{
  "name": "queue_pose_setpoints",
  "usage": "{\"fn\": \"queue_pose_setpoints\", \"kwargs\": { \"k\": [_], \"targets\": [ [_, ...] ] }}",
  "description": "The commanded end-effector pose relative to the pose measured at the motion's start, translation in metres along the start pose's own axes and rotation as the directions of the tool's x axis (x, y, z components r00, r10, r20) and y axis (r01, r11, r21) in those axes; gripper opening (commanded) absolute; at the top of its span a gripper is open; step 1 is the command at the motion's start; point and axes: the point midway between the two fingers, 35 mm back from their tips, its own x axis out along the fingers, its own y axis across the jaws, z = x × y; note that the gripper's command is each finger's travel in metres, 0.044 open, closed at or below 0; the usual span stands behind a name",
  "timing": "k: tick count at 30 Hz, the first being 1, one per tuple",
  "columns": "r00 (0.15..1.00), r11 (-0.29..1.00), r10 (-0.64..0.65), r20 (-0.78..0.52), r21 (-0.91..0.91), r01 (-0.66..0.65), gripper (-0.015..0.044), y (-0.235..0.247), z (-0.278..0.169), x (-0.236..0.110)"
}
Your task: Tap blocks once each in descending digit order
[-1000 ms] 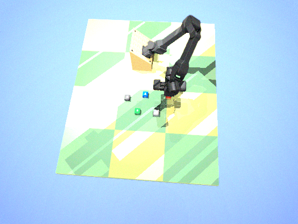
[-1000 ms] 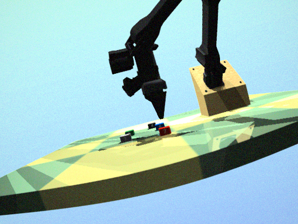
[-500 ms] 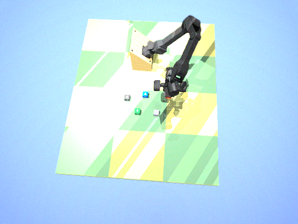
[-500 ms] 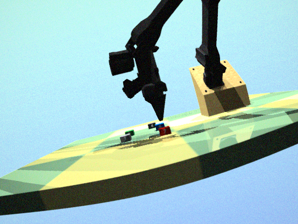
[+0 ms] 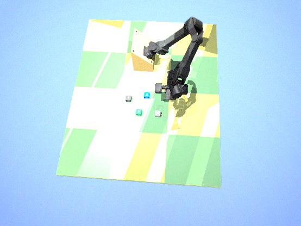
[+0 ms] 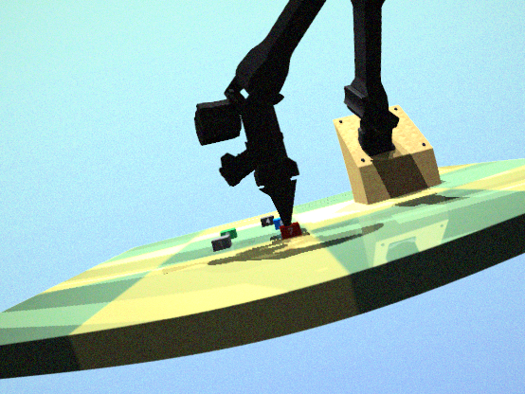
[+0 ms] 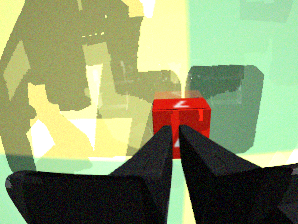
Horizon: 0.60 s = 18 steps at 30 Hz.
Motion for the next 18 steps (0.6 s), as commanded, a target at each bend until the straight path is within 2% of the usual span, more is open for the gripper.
{"fn": "queue_pose_setpoints", "kwargs": {
  "k": [1,4,8,12,18],
  "targets": [
    [1.000,1.000,-0.007,-0.003,0.009,0.007,0.0020,-0.002,-0.001,0.004],
    [1.000,1.000,-0.007,-0.003,0.009,0.007,0.0020,-0.002,-0.001,0.004],
    [1.000,1.000,-0.008,-0.003,0.009,0.008,0.0020,-0.002,0.000,-0.024],
    [1.000,1.000,-0.009,-0.003,0.009,0.009,0.0020,-0.002,0.000,-0.029],
    [1.000,1.000,-0.013,-0.004,0.010,0.013,0.0020,-0.002,0.000,-0.104]
  ]
}}
